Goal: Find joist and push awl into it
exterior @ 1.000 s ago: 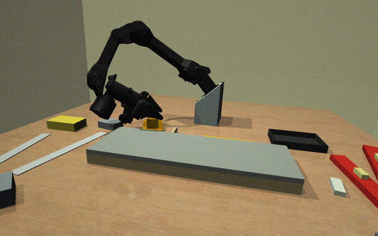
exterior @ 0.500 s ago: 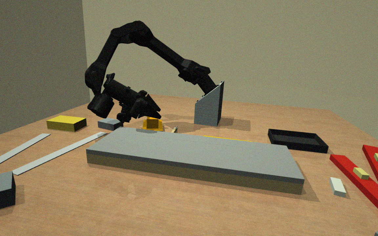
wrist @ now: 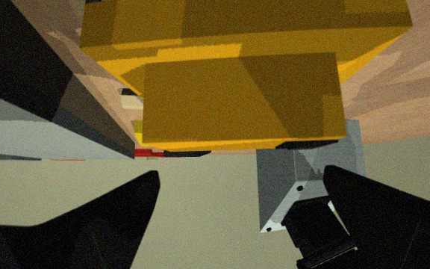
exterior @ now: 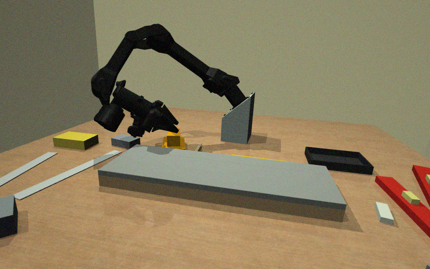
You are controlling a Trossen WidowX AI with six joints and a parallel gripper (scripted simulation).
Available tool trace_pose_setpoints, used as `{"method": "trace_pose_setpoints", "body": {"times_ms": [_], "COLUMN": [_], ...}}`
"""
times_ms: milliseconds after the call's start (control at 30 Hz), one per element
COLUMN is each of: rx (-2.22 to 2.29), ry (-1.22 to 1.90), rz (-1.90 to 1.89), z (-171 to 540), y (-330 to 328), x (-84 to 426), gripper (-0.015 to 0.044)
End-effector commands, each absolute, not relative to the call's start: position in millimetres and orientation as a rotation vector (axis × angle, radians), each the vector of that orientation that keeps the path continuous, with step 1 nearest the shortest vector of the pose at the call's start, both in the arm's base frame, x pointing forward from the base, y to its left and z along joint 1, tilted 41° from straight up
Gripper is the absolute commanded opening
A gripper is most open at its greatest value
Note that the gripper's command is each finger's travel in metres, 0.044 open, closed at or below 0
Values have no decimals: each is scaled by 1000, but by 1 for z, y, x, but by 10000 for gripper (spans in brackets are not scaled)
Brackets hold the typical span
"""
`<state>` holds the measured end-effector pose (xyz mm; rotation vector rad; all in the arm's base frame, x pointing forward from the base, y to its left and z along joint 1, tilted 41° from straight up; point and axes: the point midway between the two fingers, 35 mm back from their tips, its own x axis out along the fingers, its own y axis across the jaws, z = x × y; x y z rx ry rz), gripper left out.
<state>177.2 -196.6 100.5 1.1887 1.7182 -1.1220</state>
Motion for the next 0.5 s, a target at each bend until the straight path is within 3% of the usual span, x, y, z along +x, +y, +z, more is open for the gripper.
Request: {"method": "trace_pose_setpoints", "body": {"times_ms": [0,300,467], "rx": [1188,1175,1168], "ry": [1711,1532,1531], "rz": [-1122,-1104,-1171], "z": [106,154,146], "y": [-194,-146,-153], "x": [178,177,179], "gripper": [440,440,440]}}
